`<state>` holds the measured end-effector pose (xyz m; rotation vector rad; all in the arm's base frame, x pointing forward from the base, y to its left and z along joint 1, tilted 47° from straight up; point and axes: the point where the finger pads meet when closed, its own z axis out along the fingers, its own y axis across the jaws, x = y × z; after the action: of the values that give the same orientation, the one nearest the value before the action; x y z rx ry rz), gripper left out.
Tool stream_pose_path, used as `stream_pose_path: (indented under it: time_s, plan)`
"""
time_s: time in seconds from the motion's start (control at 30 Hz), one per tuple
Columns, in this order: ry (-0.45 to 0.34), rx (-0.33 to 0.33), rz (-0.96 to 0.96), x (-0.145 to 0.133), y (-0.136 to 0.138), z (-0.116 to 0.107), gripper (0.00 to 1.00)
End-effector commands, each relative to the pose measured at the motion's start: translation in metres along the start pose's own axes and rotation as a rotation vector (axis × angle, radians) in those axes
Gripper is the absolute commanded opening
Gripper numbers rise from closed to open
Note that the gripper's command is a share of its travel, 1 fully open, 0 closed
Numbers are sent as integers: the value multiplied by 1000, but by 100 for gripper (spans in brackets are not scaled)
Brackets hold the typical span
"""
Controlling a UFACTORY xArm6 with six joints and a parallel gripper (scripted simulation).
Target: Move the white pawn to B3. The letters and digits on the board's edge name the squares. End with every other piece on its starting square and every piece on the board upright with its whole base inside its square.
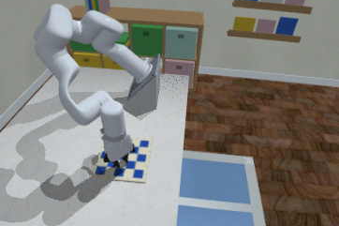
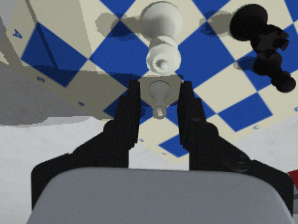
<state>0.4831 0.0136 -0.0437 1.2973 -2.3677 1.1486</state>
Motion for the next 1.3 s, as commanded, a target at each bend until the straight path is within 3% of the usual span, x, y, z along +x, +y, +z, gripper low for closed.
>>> stream_pose_path:
  time_s: [0.0,0.4,0.7,1.0,1.03,1.27]
  plan:
    - [-3,2,1,-1,-1,-3,34]
    - [-3,2,1,-1,-1,-39,34]
    - [-3,2,1,-1,-1,-83,34]
    - [-3,2,1,-1,-1,-91,34]
    - [-3,2,1,-1,-1,-91,100]
    - [-3,2,1,-1,-1,-91,100]
